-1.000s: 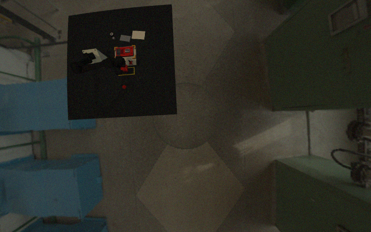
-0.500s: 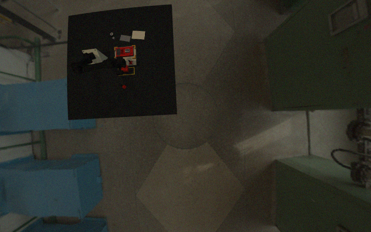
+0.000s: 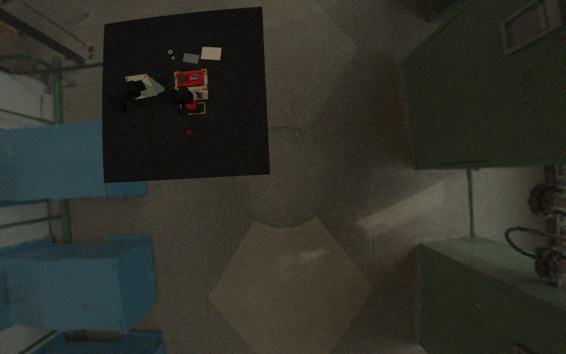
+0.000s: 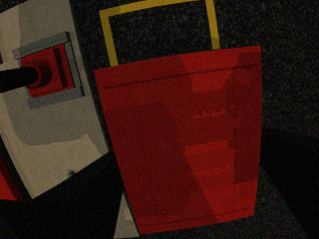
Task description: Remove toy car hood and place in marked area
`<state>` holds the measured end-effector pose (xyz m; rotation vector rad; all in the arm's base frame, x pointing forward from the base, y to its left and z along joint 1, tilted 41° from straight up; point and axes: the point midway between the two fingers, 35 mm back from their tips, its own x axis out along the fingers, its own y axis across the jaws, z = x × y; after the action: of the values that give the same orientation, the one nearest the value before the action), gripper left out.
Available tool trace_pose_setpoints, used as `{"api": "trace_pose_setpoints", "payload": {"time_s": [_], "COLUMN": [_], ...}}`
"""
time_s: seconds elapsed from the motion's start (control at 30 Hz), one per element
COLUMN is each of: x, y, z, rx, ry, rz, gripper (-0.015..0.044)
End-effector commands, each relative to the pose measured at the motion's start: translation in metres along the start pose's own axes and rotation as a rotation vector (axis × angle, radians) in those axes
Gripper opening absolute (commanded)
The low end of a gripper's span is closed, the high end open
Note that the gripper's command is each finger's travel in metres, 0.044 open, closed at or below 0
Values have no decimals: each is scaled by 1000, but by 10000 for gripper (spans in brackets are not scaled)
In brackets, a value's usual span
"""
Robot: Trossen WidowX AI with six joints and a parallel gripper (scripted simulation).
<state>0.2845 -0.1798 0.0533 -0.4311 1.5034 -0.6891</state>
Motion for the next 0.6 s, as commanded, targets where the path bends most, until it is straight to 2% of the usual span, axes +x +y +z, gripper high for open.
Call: {"api": "trace_pose_setpoints", "payload": {"time_s": [0.0, 0.57], "x": [4, 16], "y": [2, 1], "z": [-2, -3], "rx": [-7, -7], "ry": [2, 2], "rz": [4, 2], "gripper": [0, 0]}}
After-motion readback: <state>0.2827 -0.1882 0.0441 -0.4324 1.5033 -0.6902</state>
